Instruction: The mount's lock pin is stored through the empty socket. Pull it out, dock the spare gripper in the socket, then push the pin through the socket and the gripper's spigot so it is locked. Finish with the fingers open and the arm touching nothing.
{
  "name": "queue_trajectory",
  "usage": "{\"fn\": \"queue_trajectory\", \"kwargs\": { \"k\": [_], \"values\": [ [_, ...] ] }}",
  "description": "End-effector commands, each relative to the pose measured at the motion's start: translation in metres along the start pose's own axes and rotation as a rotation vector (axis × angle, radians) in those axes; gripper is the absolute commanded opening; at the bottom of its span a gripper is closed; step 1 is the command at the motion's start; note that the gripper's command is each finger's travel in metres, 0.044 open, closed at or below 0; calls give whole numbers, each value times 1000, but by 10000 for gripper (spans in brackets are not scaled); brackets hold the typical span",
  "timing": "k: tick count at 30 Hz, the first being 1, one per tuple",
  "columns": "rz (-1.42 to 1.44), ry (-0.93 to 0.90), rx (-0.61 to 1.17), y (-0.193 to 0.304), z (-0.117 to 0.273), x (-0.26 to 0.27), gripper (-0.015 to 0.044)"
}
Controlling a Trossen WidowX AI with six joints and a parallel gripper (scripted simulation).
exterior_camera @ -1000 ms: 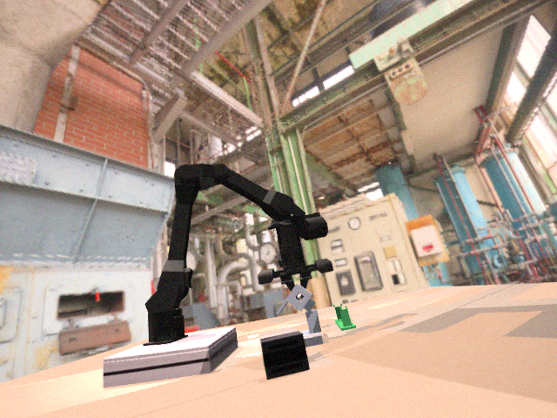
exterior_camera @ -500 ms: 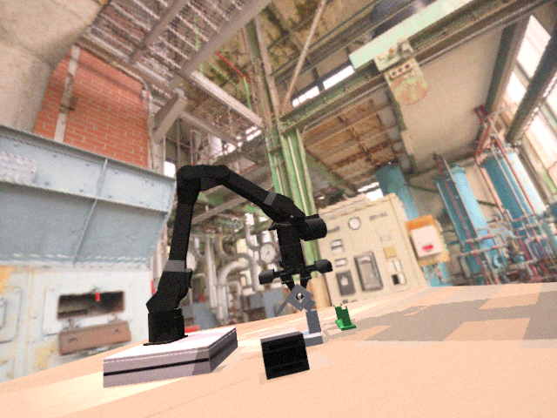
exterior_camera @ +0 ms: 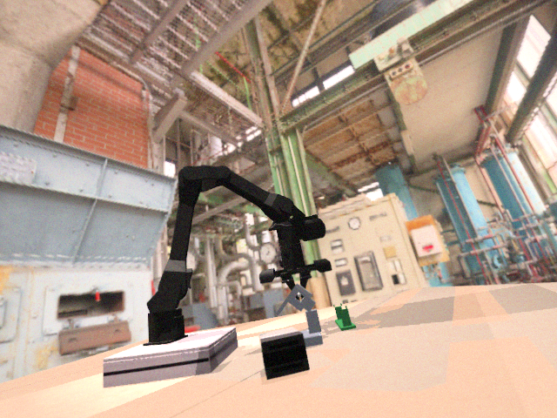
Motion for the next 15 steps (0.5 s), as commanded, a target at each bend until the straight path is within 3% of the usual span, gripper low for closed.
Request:
{"fn": "queue_trajectory", "kwargs": {
  "k": [1,15],
  "values": [
    [-2,0,6,-4,0,0,0],
    [-1,3,9,-16,0,0,0]
  ]
}}
Point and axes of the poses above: the point midway between the two fingers, 35 mm back from their tips, its own z axis back along the fingers, its own x axis across the jaws, y = z × x, the point moved 7 cm from there along z, back along the fingers, and after that the axes turned 1 degree about -z, right-handed, at the moved point
